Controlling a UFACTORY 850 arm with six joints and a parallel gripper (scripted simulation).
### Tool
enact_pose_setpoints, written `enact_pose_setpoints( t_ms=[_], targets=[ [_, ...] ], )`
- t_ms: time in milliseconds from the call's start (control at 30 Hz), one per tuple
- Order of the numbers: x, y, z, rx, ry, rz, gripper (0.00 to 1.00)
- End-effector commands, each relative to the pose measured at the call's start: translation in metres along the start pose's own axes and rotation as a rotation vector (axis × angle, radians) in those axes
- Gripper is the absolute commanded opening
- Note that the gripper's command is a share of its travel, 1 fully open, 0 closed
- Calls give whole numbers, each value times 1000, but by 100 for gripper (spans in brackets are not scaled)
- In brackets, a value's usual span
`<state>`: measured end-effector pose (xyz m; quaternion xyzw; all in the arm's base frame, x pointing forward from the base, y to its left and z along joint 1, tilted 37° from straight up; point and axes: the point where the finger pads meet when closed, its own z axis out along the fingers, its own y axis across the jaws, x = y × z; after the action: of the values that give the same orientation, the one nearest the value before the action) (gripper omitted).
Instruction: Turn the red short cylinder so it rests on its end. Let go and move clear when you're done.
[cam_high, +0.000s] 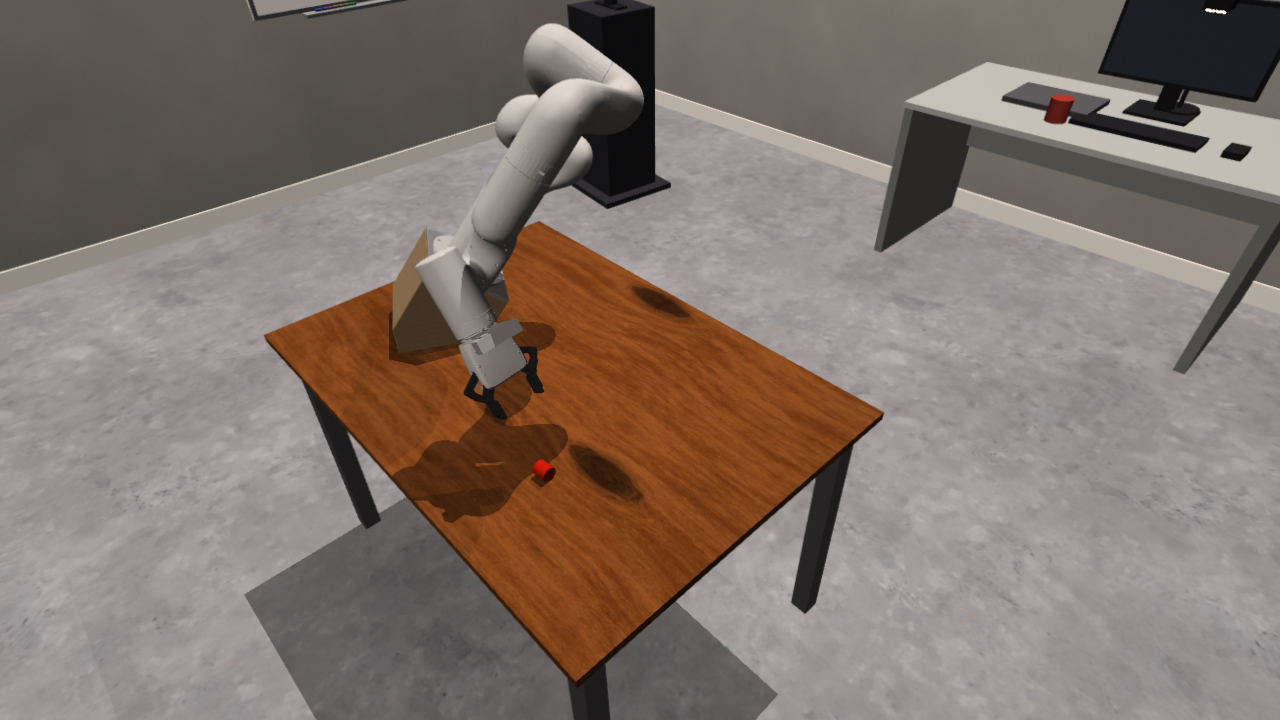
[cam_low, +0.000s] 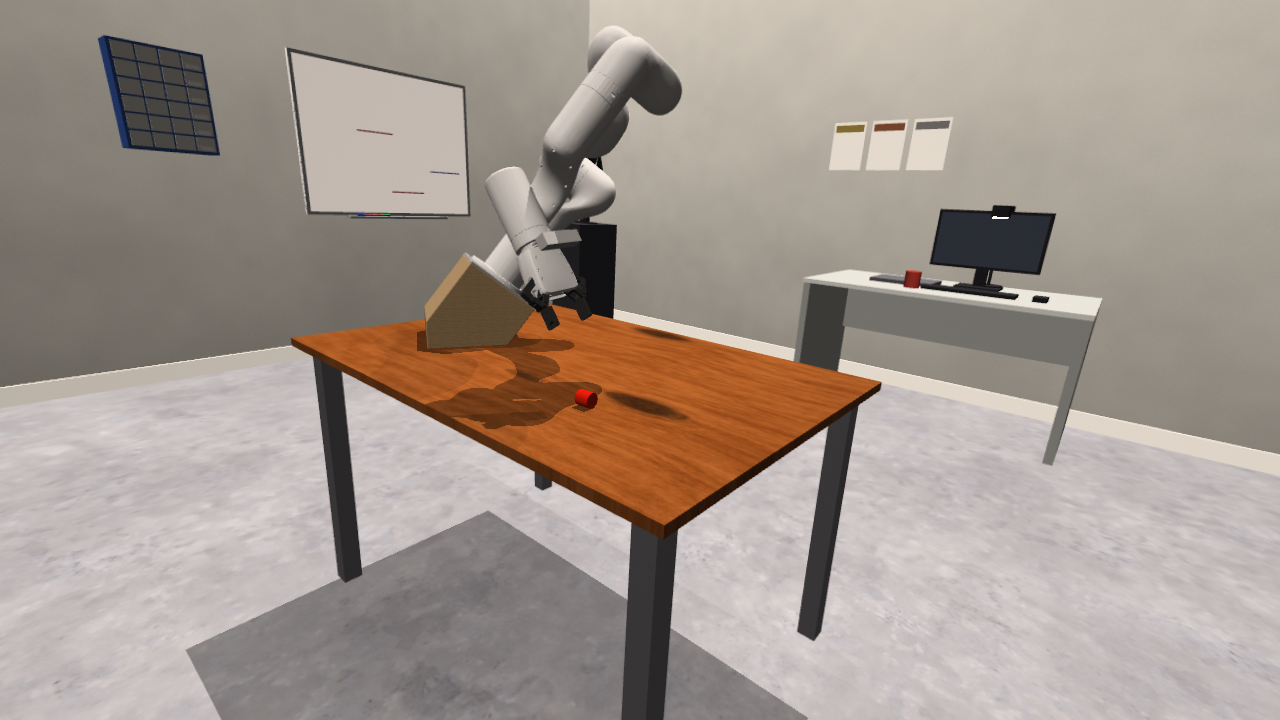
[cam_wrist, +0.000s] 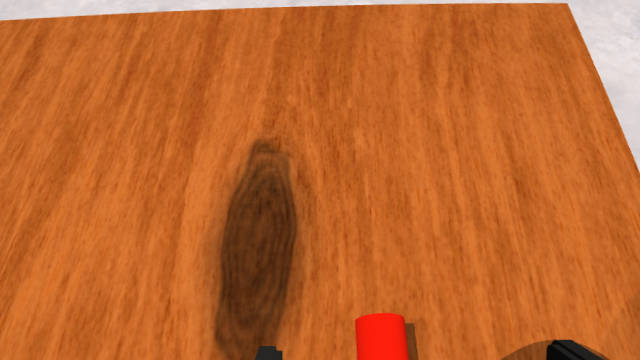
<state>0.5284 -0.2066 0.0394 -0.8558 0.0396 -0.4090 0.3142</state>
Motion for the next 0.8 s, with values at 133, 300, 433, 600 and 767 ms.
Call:
enact_pose_setpoints(
  t_ms=[133,300,433,600,767],
  targets=[
    [-2,2,-4,-46,176,-49,100],
    [-3,2,-2,-46,176,-49,100],
    [-25,4,32,-46,176,-49,100],
    [-54,8,77,-46,176,-49,100],
    [-56,8,79,-46,176,-49,100]
  ],
)
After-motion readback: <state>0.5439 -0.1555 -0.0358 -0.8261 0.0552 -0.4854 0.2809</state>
